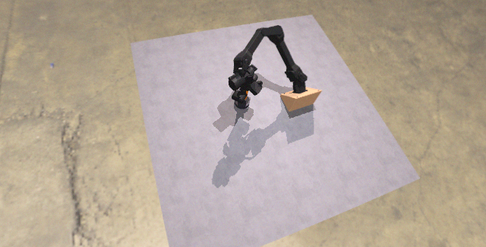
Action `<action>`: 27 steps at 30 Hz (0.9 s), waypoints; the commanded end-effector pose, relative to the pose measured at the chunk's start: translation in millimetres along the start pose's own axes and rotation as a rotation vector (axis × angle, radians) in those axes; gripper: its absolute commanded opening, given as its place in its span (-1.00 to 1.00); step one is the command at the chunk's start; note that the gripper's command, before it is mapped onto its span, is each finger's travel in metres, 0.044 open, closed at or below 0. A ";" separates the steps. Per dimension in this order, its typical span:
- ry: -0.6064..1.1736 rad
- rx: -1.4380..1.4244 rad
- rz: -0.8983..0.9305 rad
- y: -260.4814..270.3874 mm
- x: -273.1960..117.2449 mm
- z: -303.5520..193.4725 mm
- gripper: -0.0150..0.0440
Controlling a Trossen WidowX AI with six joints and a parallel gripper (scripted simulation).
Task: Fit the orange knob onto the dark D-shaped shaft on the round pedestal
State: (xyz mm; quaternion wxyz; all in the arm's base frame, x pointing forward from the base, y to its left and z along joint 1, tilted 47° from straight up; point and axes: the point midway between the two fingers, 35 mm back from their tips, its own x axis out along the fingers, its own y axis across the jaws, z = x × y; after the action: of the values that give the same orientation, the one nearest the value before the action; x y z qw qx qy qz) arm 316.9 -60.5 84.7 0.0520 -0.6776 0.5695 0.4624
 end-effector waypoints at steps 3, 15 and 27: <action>0.003 -0.005 0.000 0.2 0.6 0.3 -0.49; 0.003 -0.033 0.000 0.2 2.4 0.5 -0.49; 0.003 -0.030 0.000 -1.3 15.4 1.7 -0.49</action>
State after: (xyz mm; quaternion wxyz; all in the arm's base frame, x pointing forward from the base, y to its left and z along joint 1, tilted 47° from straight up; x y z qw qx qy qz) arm 315.6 -69.5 75.7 0.0430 -0.6773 0.5644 0.4701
